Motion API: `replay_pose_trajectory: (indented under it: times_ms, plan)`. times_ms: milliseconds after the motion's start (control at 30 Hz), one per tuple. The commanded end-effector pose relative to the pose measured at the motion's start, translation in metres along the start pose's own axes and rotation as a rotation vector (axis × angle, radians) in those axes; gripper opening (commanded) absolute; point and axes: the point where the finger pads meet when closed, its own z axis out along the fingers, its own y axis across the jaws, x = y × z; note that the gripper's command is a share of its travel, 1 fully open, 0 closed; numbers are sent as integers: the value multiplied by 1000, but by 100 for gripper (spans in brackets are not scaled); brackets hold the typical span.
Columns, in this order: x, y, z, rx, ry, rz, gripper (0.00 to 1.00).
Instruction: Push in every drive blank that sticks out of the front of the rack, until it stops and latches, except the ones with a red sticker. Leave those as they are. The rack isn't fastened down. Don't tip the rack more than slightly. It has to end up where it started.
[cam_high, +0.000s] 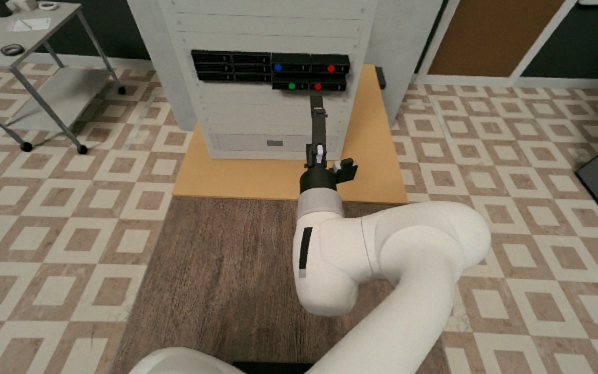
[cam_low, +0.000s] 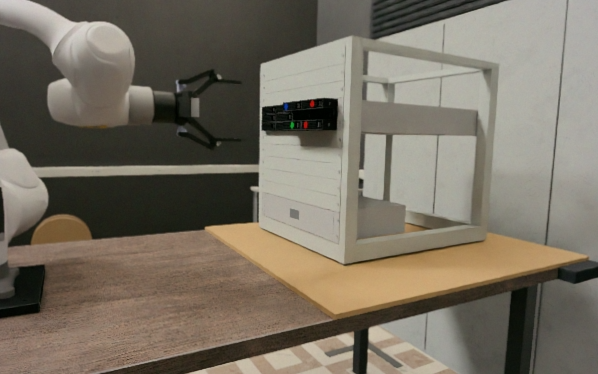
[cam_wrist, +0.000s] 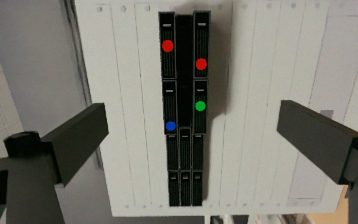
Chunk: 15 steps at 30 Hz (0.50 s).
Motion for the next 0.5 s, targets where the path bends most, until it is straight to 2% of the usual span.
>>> replay_pose_trajectory:
  times_ms: [0,200,467]
  plan:
    - [-1,-1,1,1,0,-1,100]
    - [-6,0,6,3,2,-2,100]
    - [-36,4,32,3,2,-2,100]
